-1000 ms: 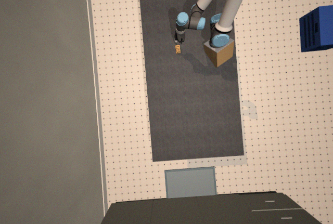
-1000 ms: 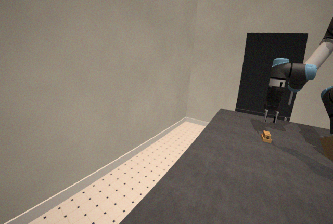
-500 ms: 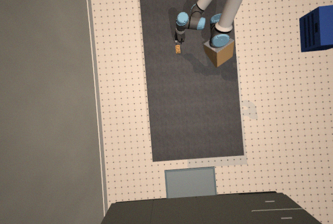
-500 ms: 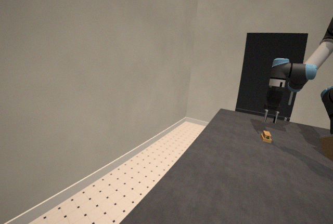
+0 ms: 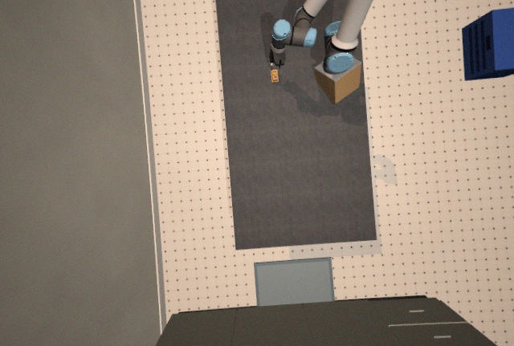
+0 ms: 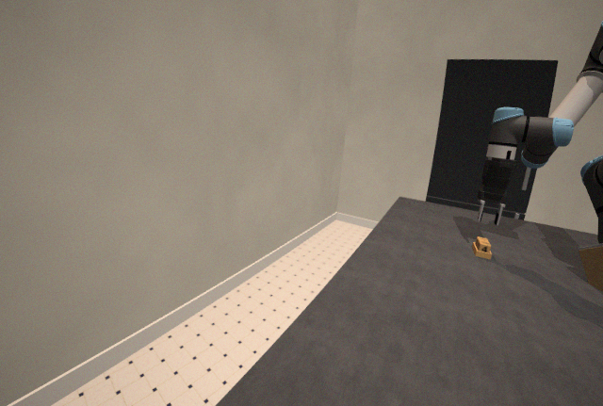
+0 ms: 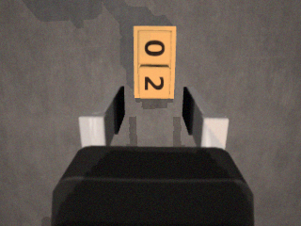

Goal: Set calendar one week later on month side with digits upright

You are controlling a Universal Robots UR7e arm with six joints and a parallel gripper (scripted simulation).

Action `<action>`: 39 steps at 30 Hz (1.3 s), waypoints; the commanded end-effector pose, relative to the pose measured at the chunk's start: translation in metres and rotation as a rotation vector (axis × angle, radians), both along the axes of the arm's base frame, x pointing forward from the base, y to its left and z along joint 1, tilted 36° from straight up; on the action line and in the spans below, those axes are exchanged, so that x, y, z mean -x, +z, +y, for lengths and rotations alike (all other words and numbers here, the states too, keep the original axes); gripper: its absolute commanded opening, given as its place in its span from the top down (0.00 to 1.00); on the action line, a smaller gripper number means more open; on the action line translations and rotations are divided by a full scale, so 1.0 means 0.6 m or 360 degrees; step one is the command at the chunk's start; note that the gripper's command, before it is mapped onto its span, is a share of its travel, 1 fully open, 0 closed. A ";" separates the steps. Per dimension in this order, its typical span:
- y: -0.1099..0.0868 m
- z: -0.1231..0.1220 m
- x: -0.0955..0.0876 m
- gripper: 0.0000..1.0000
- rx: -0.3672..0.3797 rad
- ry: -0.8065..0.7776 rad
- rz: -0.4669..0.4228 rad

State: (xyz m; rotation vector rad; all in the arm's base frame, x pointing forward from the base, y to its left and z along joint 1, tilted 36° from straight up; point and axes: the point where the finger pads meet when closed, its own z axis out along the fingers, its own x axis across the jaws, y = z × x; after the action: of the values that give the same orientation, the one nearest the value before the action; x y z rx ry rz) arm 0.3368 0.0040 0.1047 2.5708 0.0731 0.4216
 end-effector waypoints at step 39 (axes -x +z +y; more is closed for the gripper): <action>-0.062 -0.035 -0.024 0.13 0.0000 0.0000 -0.0001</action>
State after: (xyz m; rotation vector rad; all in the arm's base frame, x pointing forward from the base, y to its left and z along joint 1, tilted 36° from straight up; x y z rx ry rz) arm 0.3505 -0.0162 0.0684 2.5711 0.0729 0.4204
